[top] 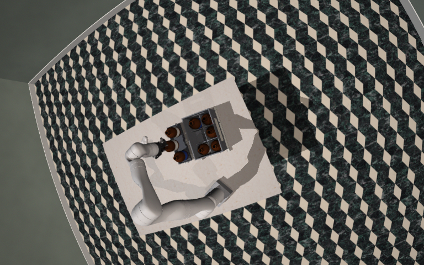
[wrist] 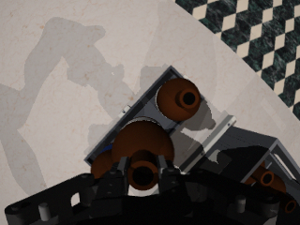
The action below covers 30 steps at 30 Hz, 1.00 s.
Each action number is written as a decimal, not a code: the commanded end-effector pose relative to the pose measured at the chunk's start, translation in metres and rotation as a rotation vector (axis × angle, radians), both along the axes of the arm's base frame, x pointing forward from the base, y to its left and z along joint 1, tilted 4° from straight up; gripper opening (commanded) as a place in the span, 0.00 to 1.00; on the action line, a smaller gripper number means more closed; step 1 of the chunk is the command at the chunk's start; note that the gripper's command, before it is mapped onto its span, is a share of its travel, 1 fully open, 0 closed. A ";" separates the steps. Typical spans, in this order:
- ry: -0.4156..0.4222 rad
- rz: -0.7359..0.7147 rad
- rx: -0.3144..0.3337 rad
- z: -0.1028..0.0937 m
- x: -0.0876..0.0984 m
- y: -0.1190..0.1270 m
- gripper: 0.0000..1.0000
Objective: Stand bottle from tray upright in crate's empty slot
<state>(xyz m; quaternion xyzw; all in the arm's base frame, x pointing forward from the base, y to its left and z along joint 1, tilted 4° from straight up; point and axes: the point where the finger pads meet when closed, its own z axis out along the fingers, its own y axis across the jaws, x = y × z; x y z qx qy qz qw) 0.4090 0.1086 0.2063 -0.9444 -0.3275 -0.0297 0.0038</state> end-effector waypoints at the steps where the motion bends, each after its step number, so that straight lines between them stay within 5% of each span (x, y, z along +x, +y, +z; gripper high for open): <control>1: -0.007 0.000 0.002 0.004 0.001 0.001 0.00; 30: -0.007 0.000 0.002 0.025 0.000 0.000 0.00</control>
